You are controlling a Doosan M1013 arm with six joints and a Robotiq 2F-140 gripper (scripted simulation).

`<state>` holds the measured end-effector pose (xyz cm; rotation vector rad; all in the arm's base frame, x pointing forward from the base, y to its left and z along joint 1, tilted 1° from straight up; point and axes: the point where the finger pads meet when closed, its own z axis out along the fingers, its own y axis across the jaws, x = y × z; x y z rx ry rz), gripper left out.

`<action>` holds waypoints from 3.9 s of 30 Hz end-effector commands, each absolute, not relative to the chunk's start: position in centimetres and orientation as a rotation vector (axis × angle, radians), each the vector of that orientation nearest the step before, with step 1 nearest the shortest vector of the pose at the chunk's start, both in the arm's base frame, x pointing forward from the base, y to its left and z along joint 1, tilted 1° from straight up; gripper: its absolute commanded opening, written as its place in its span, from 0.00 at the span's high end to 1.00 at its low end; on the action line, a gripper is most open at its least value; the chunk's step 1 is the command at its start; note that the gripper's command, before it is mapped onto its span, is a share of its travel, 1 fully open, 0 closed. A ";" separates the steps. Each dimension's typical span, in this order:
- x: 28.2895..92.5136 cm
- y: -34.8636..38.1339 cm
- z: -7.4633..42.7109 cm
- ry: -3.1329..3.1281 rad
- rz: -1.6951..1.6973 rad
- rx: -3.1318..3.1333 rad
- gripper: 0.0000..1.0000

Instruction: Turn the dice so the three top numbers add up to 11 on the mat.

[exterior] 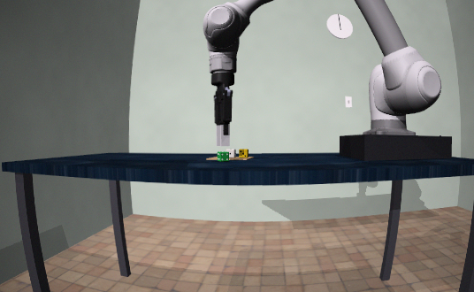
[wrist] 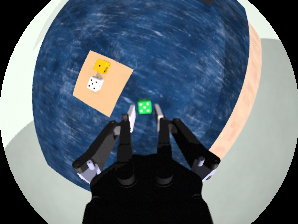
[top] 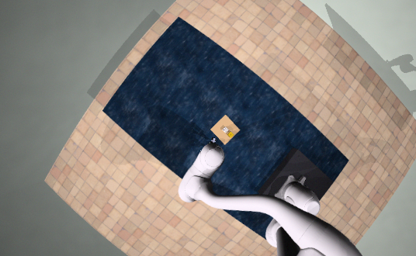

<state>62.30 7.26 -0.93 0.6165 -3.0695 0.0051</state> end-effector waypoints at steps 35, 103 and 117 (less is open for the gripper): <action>62.3 7.3 -1.9 -3.070 0.005 0.617 0.72; 62.3 7.2 -5.5 -3.070 0.005 0.617 0.72; 62.3 7.2 -5.5 -3.070 0.005 0.617 0.72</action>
